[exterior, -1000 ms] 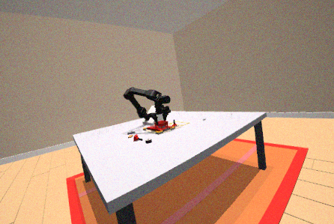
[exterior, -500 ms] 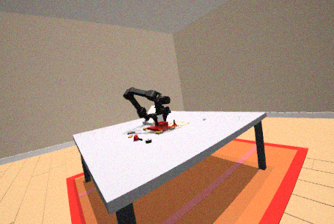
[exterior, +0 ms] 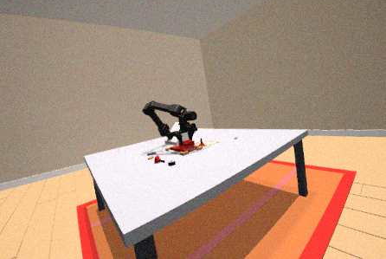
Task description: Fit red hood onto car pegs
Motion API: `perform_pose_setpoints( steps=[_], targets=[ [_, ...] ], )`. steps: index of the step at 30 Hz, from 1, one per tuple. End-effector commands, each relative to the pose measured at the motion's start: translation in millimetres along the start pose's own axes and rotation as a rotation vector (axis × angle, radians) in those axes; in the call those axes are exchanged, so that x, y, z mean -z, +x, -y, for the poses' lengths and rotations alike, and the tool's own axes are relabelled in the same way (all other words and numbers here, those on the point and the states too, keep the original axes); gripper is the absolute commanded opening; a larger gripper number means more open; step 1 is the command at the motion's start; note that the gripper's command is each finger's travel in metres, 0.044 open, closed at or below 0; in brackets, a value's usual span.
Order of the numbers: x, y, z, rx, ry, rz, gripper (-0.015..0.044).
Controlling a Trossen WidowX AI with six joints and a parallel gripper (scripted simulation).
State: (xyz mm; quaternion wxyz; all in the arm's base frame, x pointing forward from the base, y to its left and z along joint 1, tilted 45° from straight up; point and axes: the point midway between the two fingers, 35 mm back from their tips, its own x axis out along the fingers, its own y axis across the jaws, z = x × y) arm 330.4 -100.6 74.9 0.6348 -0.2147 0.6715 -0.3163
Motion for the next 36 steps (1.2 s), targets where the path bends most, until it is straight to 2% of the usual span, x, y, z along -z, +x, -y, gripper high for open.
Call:
perform_pose_setpoints(
  steps=[1,36],
  targets=[
    [-0.3,-1.8,0.2,0.000,0.001,0.001,0.0000],
    [-0.2,2.6,0.3,0.000,0.002,0.001,0.0000]
  ],
)
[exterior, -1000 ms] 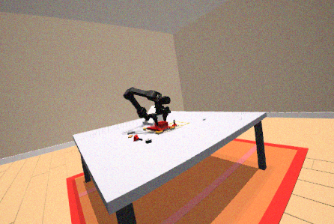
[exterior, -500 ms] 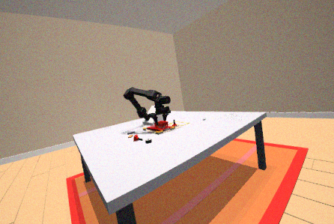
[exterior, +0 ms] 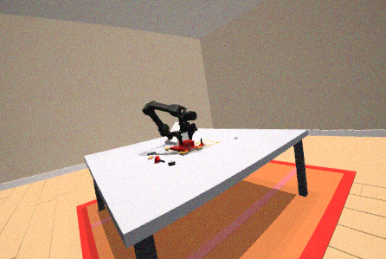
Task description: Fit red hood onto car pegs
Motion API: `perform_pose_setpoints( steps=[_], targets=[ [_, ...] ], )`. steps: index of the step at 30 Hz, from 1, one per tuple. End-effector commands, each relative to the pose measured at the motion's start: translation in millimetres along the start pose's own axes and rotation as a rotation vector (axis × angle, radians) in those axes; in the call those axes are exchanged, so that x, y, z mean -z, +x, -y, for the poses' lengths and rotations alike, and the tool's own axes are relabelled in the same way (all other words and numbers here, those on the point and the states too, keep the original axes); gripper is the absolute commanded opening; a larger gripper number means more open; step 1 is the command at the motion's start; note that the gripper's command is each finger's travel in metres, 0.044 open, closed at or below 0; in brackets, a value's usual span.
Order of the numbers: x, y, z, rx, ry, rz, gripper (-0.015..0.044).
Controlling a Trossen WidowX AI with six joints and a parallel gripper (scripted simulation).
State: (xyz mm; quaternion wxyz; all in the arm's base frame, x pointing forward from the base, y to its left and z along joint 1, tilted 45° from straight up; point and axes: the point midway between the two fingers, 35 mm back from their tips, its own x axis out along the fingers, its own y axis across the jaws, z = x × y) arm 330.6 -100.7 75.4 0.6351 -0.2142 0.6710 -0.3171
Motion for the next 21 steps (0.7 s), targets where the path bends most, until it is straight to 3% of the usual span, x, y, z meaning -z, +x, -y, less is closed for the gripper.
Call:
perform_pose_setpoints(
  steps=[1,21],
  targets=[
    [-0.1,3.2,-0.2,0.000,-0.001,0.000,0.0000],
    [0.3,10.4,0.0,0.001,-0.001,0.000,0.0000]
  ],
)
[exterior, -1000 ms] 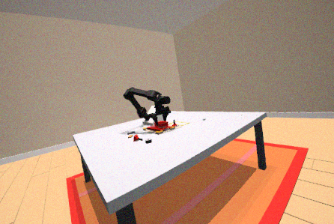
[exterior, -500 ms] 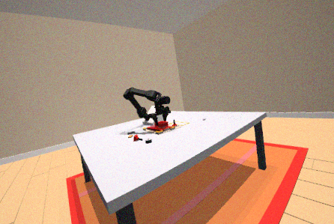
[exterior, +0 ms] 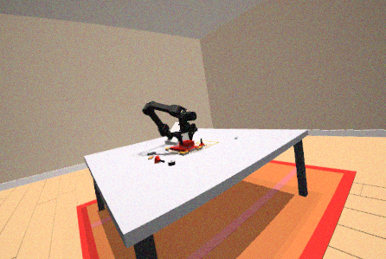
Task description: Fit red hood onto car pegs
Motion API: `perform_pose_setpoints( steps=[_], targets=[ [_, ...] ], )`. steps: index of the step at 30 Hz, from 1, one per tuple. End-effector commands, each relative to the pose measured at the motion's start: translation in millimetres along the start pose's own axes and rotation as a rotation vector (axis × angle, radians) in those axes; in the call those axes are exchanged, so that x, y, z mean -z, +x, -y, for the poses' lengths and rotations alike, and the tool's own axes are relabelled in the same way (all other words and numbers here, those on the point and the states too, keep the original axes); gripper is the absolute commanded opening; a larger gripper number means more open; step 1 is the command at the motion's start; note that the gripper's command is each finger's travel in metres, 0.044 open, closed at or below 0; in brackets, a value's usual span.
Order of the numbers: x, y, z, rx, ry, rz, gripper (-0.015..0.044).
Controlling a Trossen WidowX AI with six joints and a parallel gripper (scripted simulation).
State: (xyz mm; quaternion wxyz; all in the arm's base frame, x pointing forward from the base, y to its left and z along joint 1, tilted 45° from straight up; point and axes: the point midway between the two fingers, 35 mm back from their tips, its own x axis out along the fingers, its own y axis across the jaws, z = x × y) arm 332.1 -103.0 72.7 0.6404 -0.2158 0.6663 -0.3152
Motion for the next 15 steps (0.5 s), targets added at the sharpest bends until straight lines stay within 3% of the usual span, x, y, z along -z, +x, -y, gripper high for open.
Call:
perform_pose_setpoints(
  steps=[1,15],
  targets=[
    [2.2,7.4,0.5,0.003,-0.001,-0.015,0.0000],
    [2.1,11.6,0.5,0.003,-0.001,-0.015,0.0000]
  ],
)
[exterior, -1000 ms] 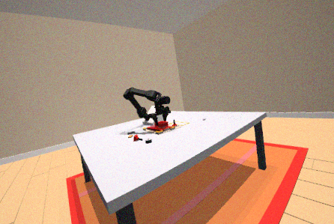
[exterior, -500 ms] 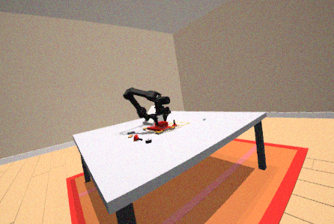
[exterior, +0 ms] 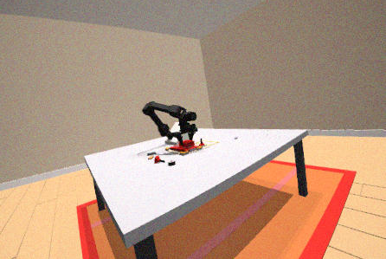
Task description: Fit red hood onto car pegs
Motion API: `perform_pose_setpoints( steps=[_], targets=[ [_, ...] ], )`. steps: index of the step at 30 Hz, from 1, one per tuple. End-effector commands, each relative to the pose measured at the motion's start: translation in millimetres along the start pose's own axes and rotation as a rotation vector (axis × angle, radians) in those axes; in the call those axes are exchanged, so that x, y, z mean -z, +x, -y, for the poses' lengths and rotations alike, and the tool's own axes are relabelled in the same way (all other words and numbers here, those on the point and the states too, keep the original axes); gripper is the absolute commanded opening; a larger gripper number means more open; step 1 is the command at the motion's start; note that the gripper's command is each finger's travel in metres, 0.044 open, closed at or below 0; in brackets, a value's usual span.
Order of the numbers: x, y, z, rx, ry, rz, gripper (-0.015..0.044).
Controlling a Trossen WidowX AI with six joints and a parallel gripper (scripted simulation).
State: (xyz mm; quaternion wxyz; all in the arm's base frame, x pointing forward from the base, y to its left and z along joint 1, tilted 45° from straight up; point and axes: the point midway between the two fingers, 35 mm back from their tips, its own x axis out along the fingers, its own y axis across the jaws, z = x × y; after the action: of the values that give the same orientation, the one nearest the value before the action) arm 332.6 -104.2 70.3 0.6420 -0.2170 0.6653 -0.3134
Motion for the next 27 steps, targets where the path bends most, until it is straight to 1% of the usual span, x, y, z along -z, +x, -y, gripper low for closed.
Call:
perform_pose_setpoints(
  steps=[1,20,21,27],
  targets=[
    [2.7,9.1,1.3,0.004,0.002,-0.020,0.0000],
    [1.5,5.8,0.8,0.003,0.001,-0.012,0.0000],
    [-0.2,0.9,0.1,0.000,0.001,0.000,0.0026],
    [-0.2,0.9,0.1,0.000,0.001,0.000,0.0184]
  ],
)
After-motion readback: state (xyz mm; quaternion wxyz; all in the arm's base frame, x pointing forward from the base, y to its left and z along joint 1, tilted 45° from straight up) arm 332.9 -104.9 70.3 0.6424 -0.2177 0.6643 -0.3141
